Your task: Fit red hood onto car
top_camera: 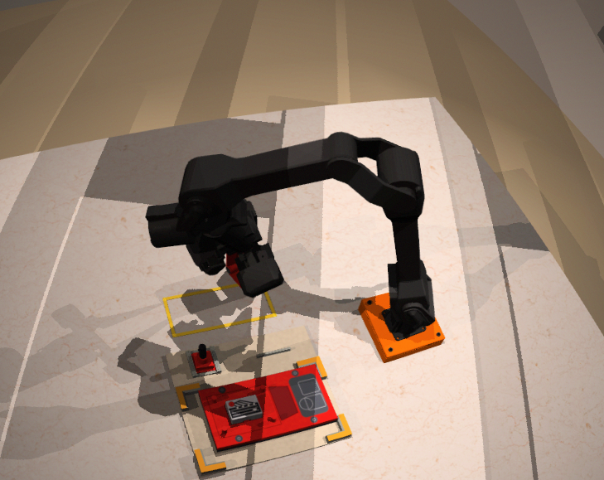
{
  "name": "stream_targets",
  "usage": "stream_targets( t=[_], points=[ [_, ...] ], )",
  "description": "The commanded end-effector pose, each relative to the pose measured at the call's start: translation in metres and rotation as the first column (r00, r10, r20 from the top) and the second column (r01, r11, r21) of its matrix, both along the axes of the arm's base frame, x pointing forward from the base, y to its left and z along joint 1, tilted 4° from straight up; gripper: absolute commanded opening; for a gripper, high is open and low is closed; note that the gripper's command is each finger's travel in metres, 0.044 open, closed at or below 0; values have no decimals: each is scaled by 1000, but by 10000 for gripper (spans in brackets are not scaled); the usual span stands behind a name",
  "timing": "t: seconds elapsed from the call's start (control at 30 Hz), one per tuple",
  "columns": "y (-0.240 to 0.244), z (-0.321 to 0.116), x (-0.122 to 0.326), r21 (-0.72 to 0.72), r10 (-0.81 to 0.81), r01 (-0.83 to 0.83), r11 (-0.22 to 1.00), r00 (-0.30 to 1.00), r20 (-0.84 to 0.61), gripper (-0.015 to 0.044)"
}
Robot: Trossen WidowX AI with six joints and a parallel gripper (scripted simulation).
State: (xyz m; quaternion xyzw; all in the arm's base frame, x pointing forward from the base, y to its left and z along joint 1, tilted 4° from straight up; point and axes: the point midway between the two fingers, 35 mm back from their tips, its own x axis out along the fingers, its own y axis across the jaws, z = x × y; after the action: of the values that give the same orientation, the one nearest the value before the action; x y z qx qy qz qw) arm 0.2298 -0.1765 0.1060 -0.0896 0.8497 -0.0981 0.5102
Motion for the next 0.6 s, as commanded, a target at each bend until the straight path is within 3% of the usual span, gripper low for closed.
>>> stream_targets(
  t=[0.0, 0.1, 0.37, 0.57],
  points=[
    [-8, 0, -12, 9, -277, 279, 960, 948, 154, 72],
    [-15, 2, -19, 55, -496, 501, 864, 824, 274, 0],
    [-38, 14, -38, 263, -871, 886, 382, 250, 424, 0],
    [-40, 16, -40, 283, -885, 900, 332, 192, 425, 0]
  ],
)
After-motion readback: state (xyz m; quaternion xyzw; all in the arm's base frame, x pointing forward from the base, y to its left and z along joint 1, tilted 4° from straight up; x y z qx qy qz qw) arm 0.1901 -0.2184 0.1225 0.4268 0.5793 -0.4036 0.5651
